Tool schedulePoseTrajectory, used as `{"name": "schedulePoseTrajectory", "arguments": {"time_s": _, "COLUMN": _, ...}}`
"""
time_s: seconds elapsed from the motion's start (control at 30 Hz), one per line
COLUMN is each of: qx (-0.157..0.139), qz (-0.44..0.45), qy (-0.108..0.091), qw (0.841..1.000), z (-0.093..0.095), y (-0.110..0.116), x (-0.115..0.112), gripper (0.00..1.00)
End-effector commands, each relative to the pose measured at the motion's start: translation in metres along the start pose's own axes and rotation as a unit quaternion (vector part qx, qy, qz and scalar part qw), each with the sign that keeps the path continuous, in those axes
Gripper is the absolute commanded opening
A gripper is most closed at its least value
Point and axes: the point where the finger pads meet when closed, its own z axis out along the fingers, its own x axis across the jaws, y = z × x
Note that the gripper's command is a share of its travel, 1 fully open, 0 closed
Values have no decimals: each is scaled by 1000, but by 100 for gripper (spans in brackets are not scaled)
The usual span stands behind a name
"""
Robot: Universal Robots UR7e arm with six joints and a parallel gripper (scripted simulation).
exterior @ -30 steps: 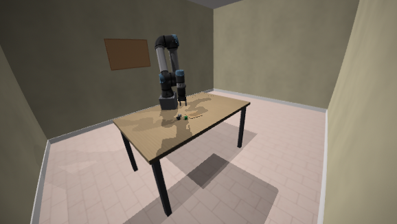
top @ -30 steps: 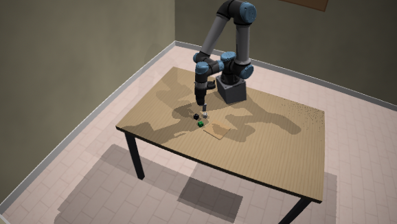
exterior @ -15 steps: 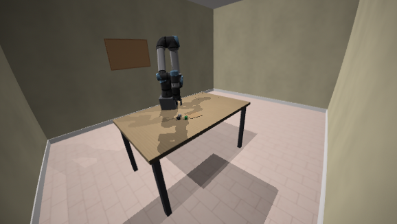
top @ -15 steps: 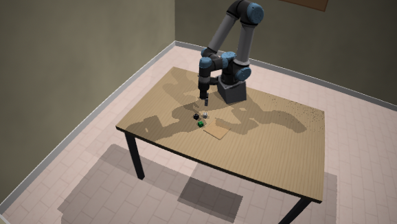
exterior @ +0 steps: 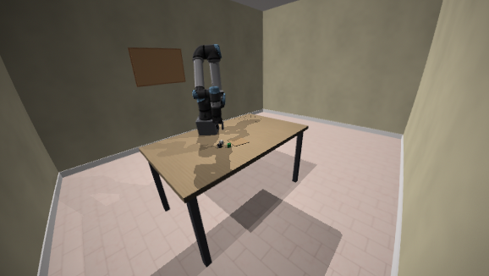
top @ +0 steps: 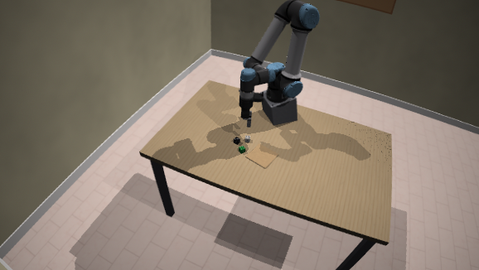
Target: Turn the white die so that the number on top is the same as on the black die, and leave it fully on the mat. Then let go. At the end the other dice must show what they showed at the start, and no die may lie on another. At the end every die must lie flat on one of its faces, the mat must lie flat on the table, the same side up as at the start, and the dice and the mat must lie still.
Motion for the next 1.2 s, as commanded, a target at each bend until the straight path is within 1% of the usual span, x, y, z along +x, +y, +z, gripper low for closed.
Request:
{"name": "schedulePoseTrajectory", "arguments": {"time_s": 0.0, "qx": 0, "qz": -1, "qy": 0, "qw": 1000, "z": 0, "y": 0, "x": 0, "gripper": 100}}
{"name": "schedulePoseTrajectory", "arguments": {"time_s": 0.23, "qx": 0, "qz": -27, "qy": 0, "qw": 1000, "z": 1, "y": 0, "x": 0, "gripper": 100}}
{"name": "schedulePoseTrajectory", "arguments": {"time_s": 0.43, "qx": 0, "qz": -92, "qy": 0, "qw": 996, "z": 5, "y": -1, "x": -1, "gripper": 100}}
{"name": "schedulePoseTrajectory", "arguments": {"time_s": 0.5, "qx": 0, "qz": -92, "qy": 0, "qw": 996, "z": 5, "y": -1, "x": -1, "gripper": 100}}
{"name": "schedulePoseTrajectory", "arguments": {"time_s": 0.57, "qx": 0, "qz": -123, "qy": 0, "qw": 992, "z": 7, "y": -2, "x": -2, "gripper": 100}}
{"name": "schedulePoseTrajectory", "arguments": {"time_s": 0.7, "qx": 0, "qz": -195, "qy": 0, "qw": 981, "z": 11, "y": -3, "x": -3, "gripper": 100}}
{"name": "schedulePoseTrajectory", "arguments": {"time_s": 0.73, "qx": 0, "qz": -196, "qy": 0, "qw": 981, "z": 12, "y": -3, "x": -3, "gripper": 100}}
{"name": "schedulePoseTrajectory", "arguments": {"time_s": 0.8, "qx": 0, "qz": -236, "qy": 0, "qw": 972, "z": 14, "y": -3, "x": -3, "gripper": 100}}
{"name": "schedulePoseTrajectory", "arguments": {"time_s": 0.83, "qx": 0, "qz": -238, "qy": 0, "qw": 971, "z": 14, "y": -3, "x": -3, "gripper": 100}}
{"name": "schedulePoseTrajectory", "arguments": {"time_s": 0.9, "qx": 0, "qz": -276, "qy": 0, "qw": 961, "z": 16, "y": -3, "x": -3, "gripper": 100}}
{"name": "schedulePoseTrajectory", "arguments": {"time_s": 0.93, "qx": 0, "qz": -282, "qy": 0, "qw": 960, "z": 17, "y": -3, "x": -4, "gripper": 100}}
{"name": "schedulePoseTrajectory", "arguments": {"time_s": 0.97, "qx": 0, "qz": -304, "qy": 0, "qw": 953, "z": 18, "y": -3, "x": -4, "gripper": 100}}
{"name": "schedulePoseTrajectory", "arguments": {"time_s": 1.07, "qx": 0, "qz": -304, "qy": 0, "qw": 953, "z": 18, "y": -3, "x": -4, "gripper": 100}}
{"name": "schedulePoseTrajectory", "arguments": {"time_s": 1.17, "qx": 0, "qz": -369, "qy": 0, "qw": 929, "z": 22, "y": -3, "x": -4, "gripper": 100}}
